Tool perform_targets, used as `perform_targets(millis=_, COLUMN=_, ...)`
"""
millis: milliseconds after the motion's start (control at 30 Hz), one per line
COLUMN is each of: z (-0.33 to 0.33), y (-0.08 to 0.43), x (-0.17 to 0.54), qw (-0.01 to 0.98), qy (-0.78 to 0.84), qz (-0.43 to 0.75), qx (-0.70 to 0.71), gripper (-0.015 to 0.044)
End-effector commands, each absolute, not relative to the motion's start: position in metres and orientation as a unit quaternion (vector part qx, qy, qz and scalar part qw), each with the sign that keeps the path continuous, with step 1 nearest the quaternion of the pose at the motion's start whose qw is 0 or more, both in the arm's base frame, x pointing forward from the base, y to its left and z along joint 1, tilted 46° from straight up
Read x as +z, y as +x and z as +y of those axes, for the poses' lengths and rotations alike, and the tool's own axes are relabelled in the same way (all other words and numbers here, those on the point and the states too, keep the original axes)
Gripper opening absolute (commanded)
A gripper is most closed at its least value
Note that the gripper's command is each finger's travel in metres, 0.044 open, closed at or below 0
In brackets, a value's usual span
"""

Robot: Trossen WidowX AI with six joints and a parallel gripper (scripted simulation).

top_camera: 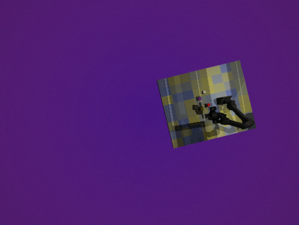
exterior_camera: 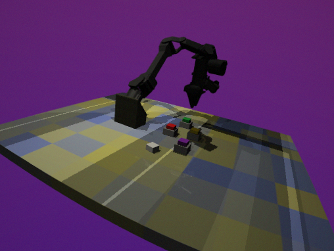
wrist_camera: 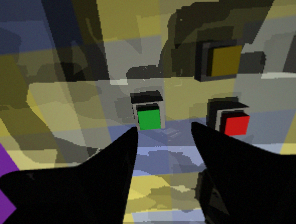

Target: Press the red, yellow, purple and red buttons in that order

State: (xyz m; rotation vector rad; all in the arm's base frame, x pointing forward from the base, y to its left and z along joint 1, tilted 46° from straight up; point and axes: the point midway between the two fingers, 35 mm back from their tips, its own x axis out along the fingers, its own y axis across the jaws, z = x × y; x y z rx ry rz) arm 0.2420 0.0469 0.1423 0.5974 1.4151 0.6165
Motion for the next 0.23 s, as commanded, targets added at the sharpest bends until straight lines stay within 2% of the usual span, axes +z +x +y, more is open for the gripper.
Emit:
perform_targets(millis=0, z=0.0784, y=0.2332, x=0.2008, qw=0.675, qy=0.271, qz=0.626, qx=0.281, gripper=0.0335)
perform_targets(millis=100, z=0.0834, y=0.2303, x=0.2098, qw=0.674, qy=0.272, qz=0.625, qx=0.283, gripper=0.0400)
perform_targets(millis=200, z=0.0834, y=0.2303, x=0.2098, qw=0.674, qy=0.272, qz=0.625, qx=0.283, gripper=0.0400)
